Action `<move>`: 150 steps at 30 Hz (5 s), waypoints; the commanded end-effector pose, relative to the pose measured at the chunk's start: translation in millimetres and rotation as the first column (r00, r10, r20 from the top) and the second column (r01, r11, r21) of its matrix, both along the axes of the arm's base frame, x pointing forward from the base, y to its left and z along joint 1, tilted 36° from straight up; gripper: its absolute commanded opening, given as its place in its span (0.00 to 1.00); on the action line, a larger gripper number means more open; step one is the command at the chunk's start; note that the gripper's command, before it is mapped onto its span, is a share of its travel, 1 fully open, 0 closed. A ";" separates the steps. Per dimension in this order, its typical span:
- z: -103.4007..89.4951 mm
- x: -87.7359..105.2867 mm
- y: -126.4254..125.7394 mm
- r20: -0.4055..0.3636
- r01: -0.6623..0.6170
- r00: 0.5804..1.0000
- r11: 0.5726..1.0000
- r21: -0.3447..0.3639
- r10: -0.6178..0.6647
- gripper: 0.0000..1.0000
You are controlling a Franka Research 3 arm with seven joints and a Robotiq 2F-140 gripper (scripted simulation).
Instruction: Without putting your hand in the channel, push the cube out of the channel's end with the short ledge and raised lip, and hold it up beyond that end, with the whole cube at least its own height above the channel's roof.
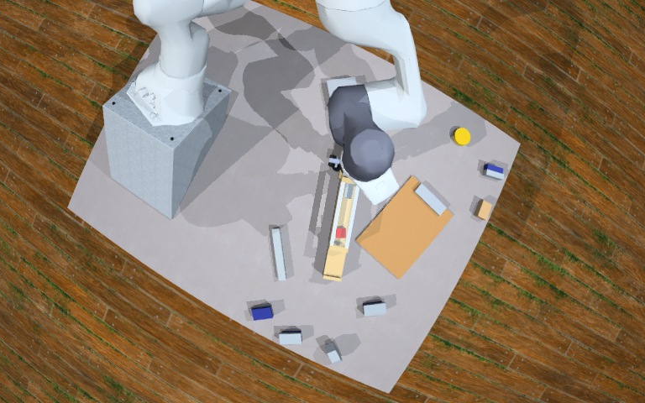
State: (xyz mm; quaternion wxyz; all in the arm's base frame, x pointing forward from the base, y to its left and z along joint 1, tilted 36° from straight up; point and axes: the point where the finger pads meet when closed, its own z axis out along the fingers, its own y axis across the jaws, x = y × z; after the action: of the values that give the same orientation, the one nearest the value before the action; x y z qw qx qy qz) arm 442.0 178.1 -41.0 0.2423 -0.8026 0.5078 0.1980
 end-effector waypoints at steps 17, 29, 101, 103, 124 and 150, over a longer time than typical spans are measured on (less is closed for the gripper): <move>0.2 1.7 -2.0 0.006 -0.005 1.000 1.000 0.000 0.005 0.23; 16.3 3.1 -13.8 0.006 -0.005 1.000 1.000 0.000 0.005 0.23; -113.0 -29.1 -272.8 0.188 -0.251 0.951 0.968 -0.002 0.247 0.23; -113.0 -29.1 -272.8 0.188 -0.251 0.951 0.968 -0.002 0.247 0.23; -122.0 -29.9 -266.2 0.188 -0.251 0.951 0.968 -0.002 0.247 0.23; -187.1 -35.4 -218.7 0.188 -0.251 0.951 0.968 -0.002 0.247 0.23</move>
State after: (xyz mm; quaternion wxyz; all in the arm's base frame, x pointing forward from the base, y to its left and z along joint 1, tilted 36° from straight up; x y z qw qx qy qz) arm 403.8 -40.2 -225.7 0.2714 -0.8700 0.3787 0.1616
